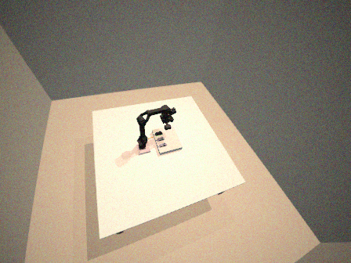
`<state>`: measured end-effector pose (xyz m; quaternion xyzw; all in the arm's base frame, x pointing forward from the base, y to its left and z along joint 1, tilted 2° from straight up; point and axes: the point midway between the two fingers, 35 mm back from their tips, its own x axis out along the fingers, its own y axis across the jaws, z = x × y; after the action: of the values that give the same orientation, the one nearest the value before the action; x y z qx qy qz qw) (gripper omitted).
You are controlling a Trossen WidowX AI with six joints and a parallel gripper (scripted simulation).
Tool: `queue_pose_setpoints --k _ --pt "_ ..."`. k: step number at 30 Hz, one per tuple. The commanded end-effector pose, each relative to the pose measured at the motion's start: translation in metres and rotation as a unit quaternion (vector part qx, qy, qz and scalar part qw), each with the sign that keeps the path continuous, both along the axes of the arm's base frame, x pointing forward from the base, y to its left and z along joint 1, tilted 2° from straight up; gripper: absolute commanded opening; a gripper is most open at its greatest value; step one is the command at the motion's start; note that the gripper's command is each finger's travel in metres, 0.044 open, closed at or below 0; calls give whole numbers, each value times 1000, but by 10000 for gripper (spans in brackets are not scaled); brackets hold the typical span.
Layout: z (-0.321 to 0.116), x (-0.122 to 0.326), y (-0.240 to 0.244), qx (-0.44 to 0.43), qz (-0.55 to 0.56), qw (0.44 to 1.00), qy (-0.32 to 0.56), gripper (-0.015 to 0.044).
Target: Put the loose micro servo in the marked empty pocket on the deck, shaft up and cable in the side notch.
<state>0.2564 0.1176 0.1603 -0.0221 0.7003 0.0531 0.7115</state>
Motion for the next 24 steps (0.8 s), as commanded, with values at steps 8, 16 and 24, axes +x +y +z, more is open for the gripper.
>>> queue_pose_setpoints --k 8,16,24 --pt "26 28 -1 0 2 1000 2 440" --pt "52 21 -3 -1 0 1000 4 440" --pt "52 21 -3 -1 0 1000 4 440"
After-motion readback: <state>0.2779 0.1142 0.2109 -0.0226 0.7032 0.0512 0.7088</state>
